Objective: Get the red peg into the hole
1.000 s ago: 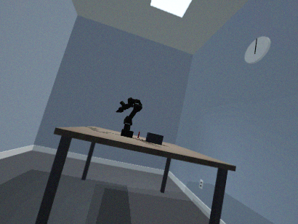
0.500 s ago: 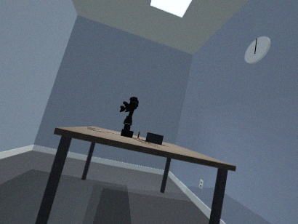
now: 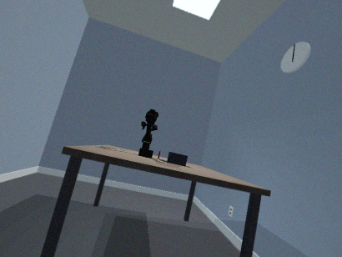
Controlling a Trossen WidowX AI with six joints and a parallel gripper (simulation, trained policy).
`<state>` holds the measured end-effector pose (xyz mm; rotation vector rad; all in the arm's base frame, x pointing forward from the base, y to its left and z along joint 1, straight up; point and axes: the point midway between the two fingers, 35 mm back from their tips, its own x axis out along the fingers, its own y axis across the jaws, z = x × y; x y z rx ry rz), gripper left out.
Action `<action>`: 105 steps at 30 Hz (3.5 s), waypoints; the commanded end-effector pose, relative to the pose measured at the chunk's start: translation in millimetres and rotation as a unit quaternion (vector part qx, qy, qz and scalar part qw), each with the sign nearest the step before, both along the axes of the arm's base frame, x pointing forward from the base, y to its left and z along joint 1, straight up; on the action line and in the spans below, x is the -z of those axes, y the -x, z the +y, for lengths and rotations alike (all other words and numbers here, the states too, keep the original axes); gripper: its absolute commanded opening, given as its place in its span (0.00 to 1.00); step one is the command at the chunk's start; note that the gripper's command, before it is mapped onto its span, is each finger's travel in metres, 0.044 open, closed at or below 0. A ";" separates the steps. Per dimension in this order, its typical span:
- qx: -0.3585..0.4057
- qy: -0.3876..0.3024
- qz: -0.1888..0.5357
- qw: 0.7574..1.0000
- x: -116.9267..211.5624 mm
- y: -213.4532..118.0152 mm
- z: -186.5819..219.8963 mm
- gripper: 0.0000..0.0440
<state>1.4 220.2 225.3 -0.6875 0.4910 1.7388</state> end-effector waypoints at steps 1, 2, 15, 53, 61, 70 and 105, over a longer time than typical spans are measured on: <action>0.054 0.020 0.019 0.998 2.3 -13.9 1.5 1.00; 0.070 0.025 0.024 0.997 3.2 -17.8 1.4 1.00; 0.270 0.086 0.099 0.954 18.1 -66.0 -6.5 1.00; 0.750 0.195 0.276 0.569 91.6 -159.3 -83.4 1.00; 0.817 0.214 0.292 0.449 118.5 -165.2 -102.2 1.00; 0.873 0.216 0.300 0.318 156.6 -169.3 -116.0 0.99; 0.909 0.165 0.347 0.163 233.9 -173.4 -120.1 0.00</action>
